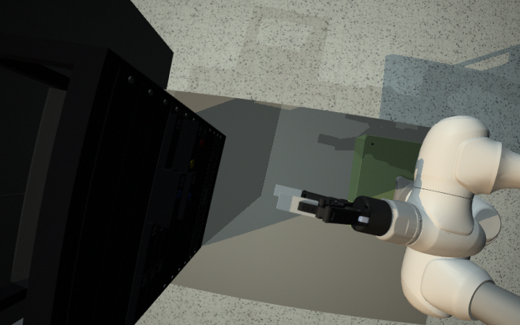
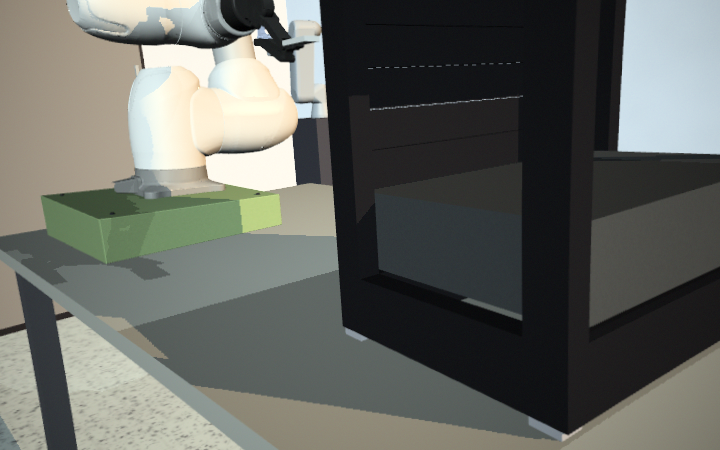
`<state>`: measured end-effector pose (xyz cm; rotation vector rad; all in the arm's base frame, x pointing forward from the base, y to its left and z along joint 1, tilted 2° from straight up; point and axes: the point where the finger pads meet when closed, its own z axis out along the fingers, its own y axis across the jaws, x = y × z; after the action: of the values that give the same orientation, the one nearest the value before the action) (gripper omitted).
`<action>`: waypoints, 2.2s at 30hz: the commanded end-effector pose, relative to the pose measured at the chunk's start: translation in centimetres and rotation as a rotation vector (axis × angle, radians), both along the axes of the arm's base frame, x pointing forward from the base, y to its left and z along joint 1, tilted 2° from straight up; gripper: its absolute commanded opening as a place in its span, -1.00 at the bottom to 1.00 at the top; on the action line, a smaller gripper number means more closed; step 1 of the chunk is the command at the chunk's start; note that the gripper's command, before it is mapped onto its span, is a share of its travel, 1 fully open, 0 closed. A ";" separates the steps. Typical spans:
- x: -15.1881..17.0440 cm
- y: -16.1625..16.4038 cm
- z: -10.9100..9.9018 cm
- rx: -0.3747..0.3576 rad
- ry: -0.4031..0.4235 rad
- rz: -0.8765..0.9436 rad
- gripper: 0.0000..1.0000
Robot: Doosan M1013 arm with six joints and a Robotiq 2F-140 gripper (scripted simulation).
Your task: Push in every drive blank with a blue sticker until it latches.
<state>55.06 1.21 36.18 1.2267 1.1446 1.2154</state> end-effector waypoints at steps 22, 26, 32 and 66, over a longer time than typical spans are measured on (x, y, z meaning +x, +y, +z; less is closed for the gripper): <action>0.3 0.1 -0.5 0.006 0.009 0.004 1.00; 1.4 0.3 -0.4 0.006 0.009 0.004 1.00; 3.1 0.5 -0.1 0.006 0.009 0.004 1.00; 14.6 2.3 1.4 0.006 0.009 0.004 1.00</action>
<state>69.27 3.50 37.17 1.2425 1.1552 1.2204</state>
